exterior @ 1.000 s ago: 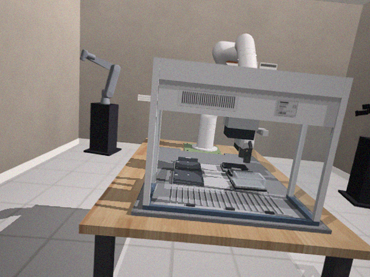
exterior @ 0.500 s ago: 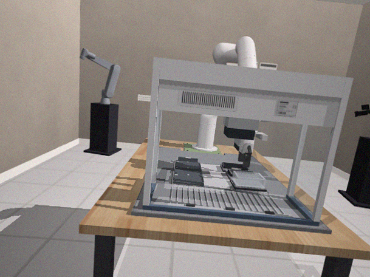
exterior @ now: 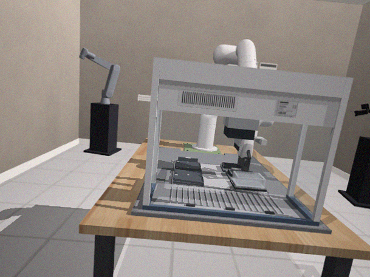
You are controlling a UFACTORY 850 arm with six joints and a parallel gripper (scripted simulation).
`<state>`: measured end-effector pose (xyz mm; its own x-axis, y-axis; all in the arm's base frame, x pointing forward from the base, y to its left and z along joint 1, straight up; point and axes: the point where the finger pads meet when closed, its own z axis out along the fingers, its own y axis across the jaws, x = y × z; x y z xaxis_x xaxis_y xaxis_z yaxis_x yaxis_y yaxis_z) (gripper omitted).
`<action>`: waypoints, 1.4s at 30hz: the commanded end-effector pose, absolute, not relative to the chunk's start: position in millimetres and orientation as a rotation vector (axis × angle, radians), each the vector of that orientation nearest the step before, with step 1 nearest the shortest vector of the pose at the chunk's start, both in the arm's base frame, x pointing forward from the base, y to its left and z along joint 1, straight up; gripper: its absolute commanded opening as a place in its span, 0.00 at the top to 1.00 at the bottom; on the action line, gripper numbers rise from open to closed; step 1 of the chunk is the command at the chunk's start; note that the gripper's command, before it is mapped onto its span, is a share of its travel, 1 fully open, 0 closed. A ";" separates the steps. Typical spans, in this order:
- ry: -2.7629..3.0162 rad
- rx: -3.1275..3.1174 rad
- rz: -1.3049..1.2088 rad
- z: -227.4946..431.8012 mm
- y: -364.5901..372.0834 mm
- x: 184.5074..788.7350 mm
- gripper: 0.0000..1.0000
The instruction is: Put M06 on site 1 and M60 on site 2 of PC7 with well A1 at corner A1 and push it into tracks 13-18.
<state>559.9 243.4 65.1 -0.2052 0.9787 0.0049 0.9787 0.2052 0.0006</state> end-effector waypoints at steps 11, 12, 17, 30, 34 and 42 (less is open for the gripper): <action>-2.437 -1.979 -0.008 58.9 243.8 560.8 0.00; -2.437 -1.979 -0.008 58.9 243.8 560.8 0.00; -2.437 -1.979 -0.008 57.6 243.8 560.8 0.00; -2.437 -1.979 -0.008 49.6 243.8 560.8 0.00; -2.437 -1.979 -0.008 47.6 243.8 560.8 0.00; -2.437 -1.979 -0.008 42.2 243.9 560.8 0.00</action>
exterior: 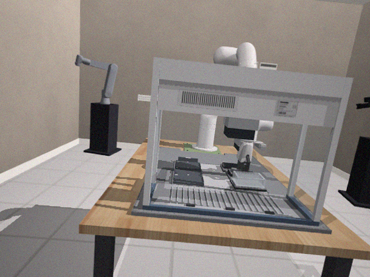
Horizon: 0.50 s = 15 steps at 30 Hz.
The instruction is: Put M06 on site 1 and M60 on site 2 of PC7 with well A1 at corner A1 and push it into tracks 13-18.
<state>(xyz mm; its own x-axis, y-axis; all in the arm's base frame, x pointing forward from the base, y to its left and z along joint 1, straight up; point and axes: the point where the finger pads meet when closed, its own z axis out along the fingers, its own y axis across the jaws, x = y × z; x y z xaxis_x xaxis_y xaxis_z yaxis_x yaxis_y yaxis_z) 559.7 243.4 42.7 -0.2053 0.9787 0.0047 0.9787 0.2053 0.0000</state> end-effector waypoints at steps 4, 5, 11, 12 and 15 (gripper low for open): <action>-2.437 -1.979 -0.008 39.6 243.9 560.8 0.00; -2.437 -1.979 -0.008 39.6 243.9 560.8 0.00; -2.437 -1.979 -0.008 38.9 243.9 560.8 0.00; -2.437 -1.979 -0.008 38.9 243.9 560.8 0.00; -2.437 -1.979 -0.008 38.9 243.9 560.8 0.00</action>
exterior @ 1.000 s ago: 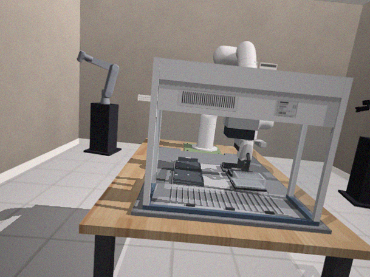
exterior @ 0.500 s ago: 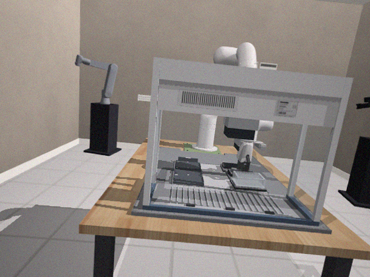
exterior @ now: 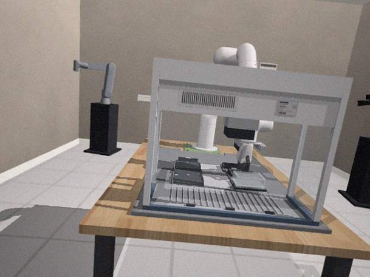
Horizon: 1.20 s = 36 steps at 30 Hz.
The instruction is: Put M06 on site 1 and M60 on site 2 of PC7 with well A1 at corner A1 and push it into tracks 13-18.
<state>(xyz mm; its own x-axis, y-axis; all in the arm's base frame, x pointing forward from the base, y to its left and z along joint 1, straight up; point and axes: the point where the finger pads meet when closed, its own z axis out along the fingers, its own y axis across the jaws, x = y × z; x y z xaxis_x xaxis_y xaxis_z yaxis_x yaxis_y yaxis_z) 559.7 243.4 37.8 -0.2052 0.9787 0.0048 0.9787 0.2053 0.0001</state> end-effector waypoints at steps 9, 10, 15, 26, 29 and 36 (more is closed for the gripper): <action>-2.437 -1.979 -0.008 39.5 243.9 560.8 1.00; -2.437 -1.979 -0.008 39.5 243.9 560.8 1.00; -2.437 -1.979 -0.008 39.5 243.9 560.8 1.00; -2.437 -1.979 -0.008 39.5 243.9 560.8 1.00; -2.437 -1.979 -0.008 39.5 243.9 560.8 1.00; -2.437 -1.979 -0.008 39.5 243.9 560.8 1.00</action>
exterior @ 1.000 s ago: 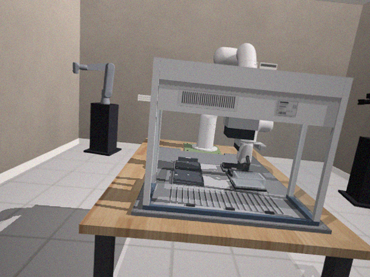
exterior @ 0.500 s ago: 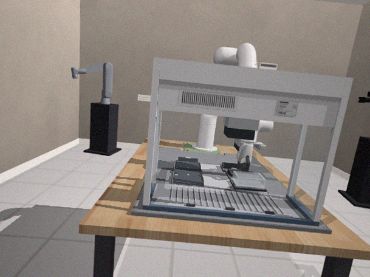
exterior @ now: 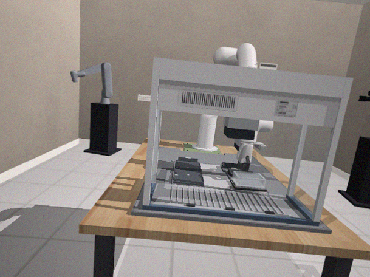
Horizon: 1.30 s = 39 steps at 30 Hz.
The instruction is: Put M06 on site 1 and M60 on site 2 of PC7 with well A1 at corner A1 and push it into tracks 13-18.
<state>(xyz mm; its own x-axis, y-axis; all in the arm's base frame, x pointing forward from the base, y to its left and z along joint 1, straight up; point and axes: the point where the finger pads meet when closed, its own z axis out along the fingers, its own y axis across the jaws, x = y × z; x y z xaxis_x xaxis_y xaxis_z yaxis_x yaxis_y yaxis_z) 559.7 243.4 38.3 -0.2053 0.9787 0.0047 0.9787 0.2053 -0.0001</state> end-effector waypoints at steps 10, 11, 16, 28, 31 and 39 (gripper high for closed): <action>-2.437 -1.979 -0.008 39.5 243.9 560.8 1.00; -2.437 -1.979 -0.008 39.5 243.9 560.8 1.00; -2.437 -1.979 -0.008 39.5 243.9 560.8 1.00; -2.437 -1.979 -0.008 42.2 243.9 560.8 1.00; -2.437 -1.979 -0.008 44.2 243.9 560.8 1.00; -2.437 -1.979 -0.008 48.8 243.8 560.8 1.00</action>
<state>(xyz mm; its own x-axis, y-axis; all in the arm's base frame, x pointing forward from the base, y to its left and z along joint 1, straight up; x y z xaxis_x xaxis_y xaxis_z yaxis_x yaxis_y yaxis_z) 559.7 243.4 46.7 -0.2053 0.9787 0.0048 0.9787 0.2053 0.0000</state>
